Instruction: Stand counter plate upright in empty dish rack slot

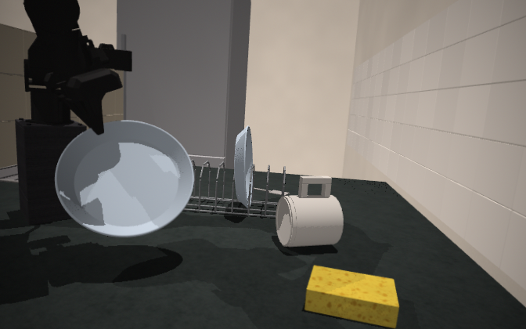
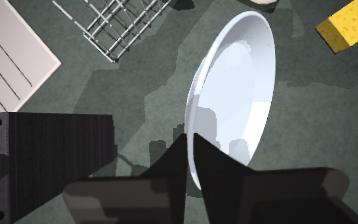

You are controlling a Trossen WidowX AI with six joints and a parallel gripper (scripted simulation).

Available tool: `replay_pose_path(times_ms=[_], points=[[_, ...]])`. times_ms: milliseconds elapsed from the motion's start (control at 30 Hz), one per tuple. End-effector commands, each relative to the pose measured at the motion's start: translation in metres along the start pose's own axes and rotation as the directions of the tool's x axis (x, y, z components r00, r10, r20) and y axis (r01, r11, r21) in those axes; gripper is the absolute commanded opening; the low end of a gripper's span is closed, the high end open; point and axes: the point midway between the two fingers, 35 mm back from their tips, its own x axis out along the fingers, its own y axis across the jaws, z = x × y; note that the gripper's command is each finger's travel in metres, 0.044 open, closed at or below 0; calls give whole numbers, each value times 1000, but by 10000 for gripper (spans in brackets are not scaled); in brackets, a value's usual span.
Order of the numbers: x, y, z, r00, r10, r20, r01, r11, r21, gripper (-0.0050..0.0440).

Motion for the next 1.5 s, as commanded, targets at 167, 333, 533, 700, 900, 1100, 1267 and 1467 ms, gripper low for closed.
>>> replay_pose_path(times_ms=[167, 333, 533, 700, 900, 1100, 1267, 1467], points=[[-18, -5, 6, 998, -30, 50, 25, 994, 105, 0], [-22, -5, 7, 998, -31, 62, 22, 990, 138, 0], [-23, -5, 7, 997, -31, 65, 21, 989, 146, 0], [-23, -5, 7, 997, -31, 65, 21, 989, 146, 0], [-23, -5, 7, 997, -31, 65, 21, 989, 146, 0], [-23, -5, 7, 997, -31, 65, 21, 989, 146, 0], [-23, -5, 7, 997, -31, 65, 21, 989, 146, 0], [-23, -5, 7, 997, -31, 65, 21, 989, 146, 0]])
